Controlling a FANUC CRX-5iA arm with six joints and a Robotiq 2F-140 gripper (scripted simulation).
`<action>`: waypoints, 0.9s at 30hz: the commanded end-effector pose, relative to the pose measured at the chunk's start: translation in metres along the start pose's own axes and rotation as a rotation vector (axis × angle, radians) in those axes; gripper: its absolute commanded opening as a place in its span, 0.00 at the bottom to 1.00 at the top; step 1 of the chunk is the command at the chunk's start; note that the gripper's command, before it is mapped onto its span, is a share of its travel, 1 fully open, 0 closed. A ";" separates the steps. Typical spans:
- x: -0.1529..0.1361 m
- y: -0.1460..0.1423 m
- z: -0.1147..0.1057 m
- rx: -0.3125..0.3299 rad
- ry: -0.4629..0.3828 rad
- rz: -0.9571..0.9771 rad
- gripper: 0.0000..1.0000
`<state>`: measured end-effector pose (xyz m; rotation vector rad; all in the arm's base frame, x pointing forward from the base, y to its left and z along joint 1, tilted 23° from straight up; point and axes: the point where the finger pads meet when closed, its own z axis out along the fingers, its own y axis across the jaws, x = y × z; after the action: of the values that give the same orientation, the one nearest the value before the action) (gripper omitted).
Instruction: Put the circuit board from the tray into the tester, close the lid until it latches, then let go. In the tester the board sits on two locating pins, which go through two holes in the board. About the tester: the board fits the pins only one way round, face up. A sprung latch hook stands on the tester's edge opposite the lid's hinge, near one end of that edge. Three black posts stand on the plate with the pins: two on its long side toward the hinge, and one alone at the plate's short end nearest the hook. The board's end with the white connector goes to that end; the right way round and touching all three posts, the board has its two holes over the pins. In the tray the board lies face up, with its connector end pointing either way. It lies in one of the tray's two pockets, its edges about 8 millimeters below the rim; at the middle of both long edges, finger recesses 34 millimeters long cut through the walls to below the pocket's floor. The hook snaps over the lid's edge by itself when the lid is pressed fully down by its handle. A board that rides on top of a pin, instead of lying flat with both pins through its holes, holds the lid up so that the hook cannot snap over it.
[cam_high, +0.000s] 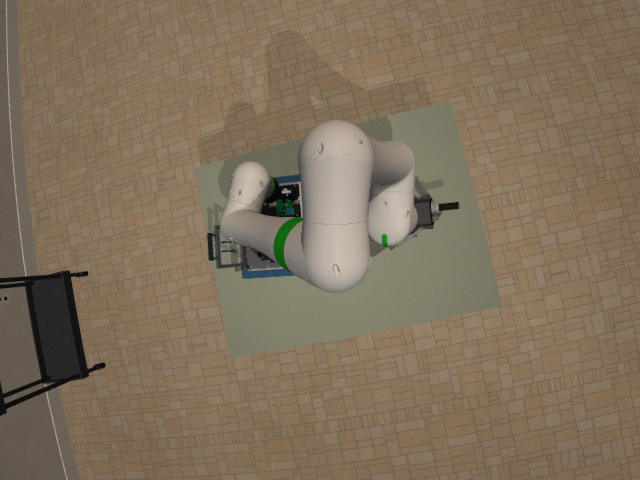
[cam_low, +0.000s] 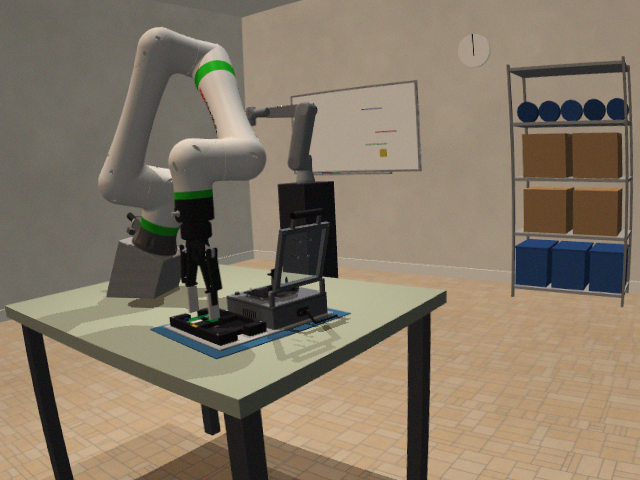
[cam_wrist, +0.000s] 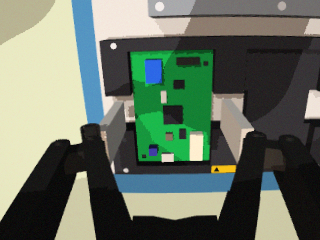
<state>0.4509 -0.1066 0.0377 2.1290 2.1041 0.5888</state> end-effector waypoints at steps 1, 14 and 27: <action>0.000 0.000 0.001 0.000 0.000 0.000 0.58; 0.000 0.000 0.007 0.000 0.000 0.000 0.58; 0.000 0.000 0.013 0.000 0.000 0.000 0.58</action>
<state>0.4550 -0.1041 0.0264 2.1290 2.1041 0.5888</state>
